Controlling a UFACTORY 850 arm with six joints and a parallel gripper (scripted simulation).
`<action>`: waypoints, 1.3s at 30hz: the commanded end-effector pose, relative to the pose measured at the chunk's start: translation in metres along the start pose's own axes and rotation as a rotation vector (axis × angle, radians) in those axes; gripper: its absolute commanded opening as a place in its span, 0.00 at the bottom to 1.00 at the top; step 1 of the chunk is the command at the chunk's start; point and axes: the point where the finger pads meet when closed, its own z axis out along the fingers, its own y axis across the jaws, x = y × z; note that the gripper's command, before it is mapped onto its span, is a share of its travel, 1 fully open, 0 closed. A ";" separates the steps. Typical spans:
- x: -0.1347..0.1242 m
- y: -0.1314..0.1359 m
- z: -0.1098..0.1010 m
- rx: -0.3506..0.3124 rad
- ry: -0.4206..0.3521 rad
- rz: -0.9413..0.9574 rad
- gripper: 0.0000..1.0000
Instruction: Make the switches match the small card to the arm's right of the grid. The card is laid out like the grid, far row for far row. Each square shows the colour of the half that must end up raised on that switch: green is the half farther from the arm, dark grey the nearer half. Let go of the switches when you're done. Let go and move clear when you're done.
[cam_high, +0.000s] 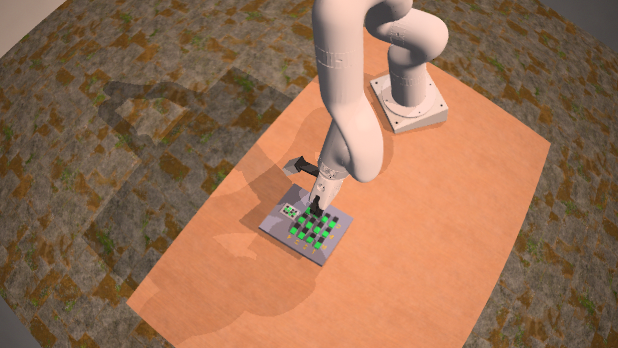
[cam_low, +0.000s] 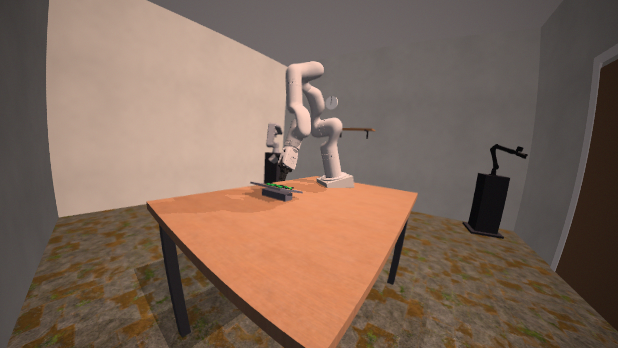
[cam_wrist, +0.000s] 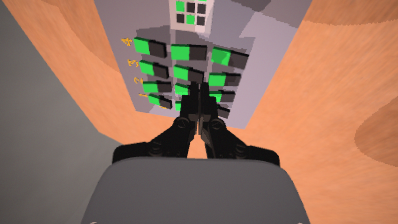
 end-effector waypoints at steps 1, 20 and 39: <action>0.000 -0.001 0.000 0.002 0.000 0.000 0.00; 0.000 -0.002 0.021 0.002 0.000 0.000 0.00; 0.000 -0.002 0.026 0.002 0.000 0.000 0.00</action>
